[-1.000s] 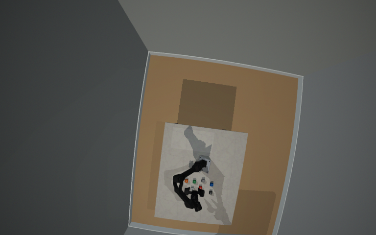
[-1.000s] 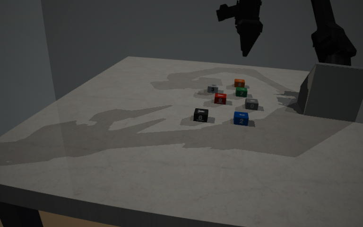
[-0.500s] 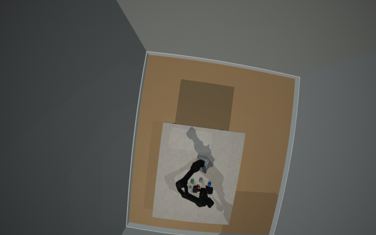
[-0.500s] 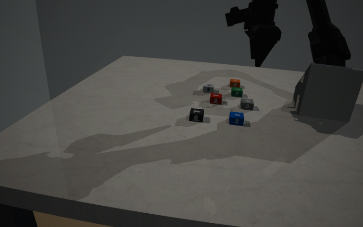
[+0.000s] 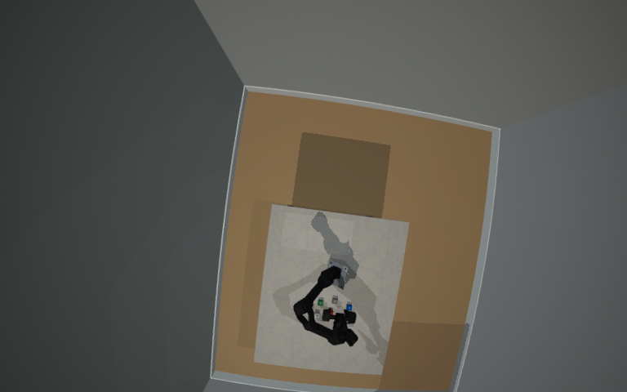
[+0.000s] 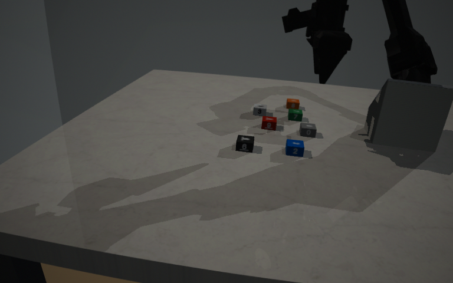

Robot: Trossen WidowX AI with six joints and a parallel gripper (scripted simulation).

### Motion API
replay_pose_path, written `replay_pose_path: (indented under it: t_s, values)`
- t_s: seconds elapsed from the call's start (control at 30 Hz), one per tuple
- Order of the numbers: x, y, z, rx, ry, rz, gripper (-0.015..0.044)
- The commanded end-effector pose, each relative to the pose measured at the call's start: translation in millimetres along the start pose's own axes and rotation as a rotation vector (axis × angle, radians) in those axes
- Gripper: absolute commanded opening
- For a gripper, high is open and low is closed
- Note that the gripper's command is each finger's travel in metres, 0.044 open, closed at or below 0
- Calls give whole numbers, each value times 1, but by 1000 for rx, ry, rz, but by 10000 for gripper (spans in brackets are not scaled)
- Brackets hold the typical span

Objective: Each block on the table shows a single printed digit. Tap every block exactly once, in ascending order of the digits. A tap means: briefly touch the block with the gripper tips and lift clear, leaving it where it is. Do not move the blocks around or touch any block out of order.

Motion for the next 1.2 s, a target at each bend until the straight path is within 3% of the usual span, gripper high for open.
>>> replay_pose_path:
  t_s: [0.0, 0.1, 0.4, 1.17]
  values:
    - [-1, 1, 0, 3, 1, -5, 400]
    - [2, 8, 1, 4, 1, -5, 400]
    - [25, 107, 2, 10, -1, -7, 400]
    - [25, 109, 2, 10, -1, -8, 400]
Point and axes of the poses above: the point midway between the two fingers, 35 mm back from their tips, its own z axis back along the fingers, its own y axis across the jaws, x = y × z, the point moved 8 cm from there along z, back along the fingers, and after that the axes turned 13 degrees about -z, right-handed, at the moved point
